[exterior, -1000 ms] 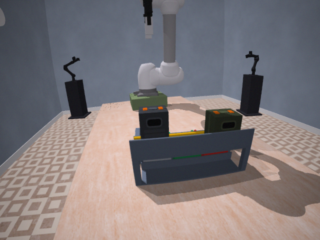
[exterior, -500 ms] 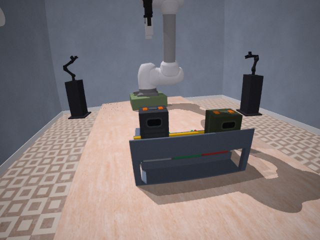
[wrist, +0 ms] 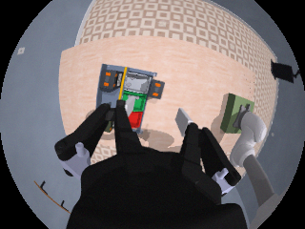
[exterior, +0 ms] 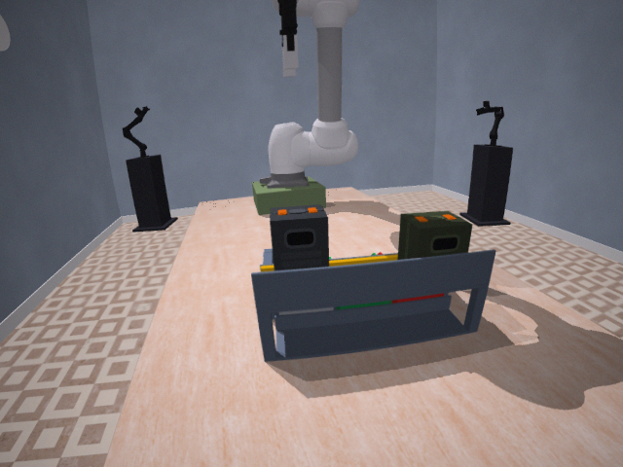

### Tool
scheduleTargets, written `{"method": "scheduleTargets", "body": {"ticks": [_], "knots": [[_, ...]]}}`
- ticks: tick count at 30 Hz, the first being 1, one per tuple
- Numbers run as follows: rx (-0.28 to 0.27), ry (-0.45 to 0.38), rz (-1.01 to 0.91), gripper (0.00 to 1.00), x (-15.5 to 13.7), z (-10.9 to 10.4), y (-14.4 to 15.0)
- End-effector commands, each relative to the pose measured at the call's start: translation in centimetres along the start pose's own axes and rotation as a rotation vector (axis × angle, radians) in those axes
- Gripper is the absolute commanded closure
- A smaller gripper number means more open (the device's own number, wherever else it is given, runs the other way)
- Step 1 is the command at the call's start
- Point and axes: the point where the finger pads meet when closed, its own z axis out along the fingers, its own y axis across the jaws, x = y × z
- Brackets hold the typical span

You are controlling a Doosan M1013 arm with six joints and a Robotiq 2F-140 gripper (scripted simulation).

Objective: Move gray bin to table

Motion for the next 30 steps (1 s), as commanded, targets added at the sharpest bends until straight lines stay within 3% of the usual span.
{"method": "scheduleTargets", "body": {"ticks": [1, 30], "knots": [[0.000, 0.000, 0.000, 0.43, 0.00, -0.02, 0.02], [0.000, 0.000, 0.000, 0.43, -0.03, -0.03, 0.40]]}}
